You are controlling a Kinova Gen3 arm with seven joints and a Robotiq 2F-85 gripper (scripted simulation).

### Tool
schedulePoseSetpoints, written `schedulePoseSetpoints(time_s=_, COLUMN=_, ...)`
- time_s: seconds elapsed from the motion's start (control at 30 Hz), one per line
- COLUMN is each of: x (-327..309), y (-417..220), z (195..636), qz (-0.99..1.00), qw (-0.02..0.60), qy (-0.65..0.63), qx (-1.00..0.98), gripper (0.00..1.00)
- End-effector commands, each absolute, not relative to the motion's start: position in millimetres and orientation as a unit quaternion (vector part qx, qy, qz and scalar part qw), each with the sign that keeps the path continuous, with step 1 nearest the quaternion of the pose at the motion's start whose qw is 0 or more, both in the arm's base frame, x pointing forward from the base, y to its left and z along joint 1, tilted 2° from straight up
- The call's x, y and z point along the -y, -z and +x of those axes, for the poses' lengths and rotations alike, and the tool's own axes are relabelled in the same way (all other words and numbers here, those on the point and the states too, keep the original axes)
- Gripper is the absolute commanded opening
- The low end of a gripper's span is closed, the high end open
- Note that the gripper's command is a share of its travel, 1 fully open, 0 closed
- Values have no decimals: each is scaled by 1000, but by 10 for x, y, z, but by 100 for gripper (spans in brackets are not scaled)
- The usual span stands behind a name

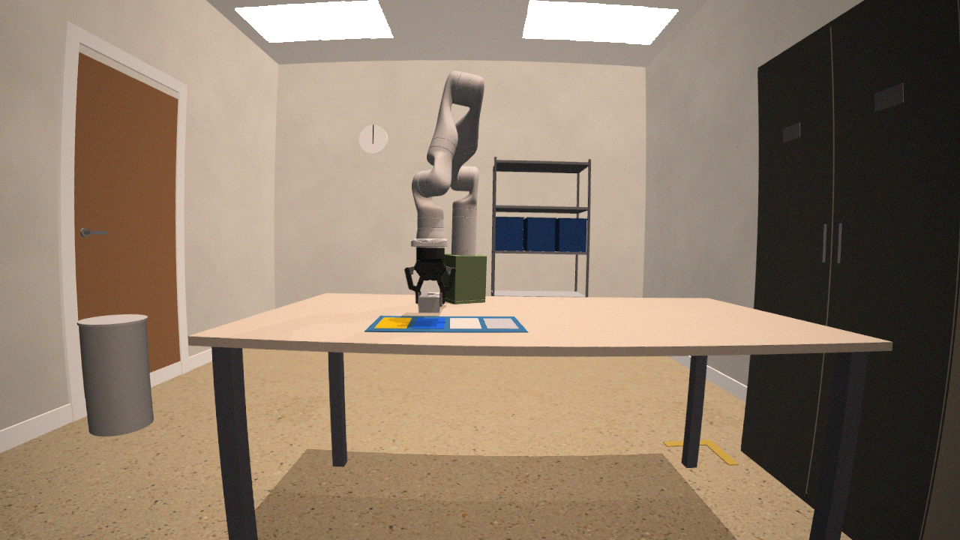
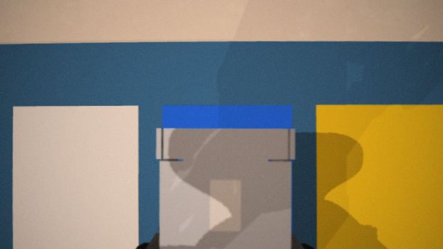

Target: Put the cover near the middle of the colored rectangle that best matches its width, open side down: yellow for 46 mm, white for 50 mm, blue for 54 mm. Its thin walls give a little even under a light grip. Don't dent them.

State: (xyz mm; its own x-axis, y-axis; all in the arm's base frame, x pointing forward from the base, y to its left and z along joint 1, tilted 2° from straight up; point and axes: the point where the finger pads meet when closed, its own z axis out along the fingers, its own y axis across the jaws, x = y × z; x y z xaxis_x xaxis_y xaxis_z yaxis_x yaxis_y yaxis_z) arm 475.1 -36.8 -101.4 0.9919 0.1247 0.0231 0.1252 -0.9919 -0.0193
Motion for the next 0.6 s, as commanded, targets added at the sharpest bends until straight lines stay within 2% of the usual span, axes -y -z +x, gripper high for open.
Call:
schedulePoseSetpoints(time_s=0.0, x=378, y=1047, z=4762, qz=-998, qw=10, qy=12, qx=68, gripper=0)
schedulePoseSetpoints(time_s=0.57, x=384, y=1260, z=4753, qz=-998, qw=9, qy=12, qx=68, gripper=0)
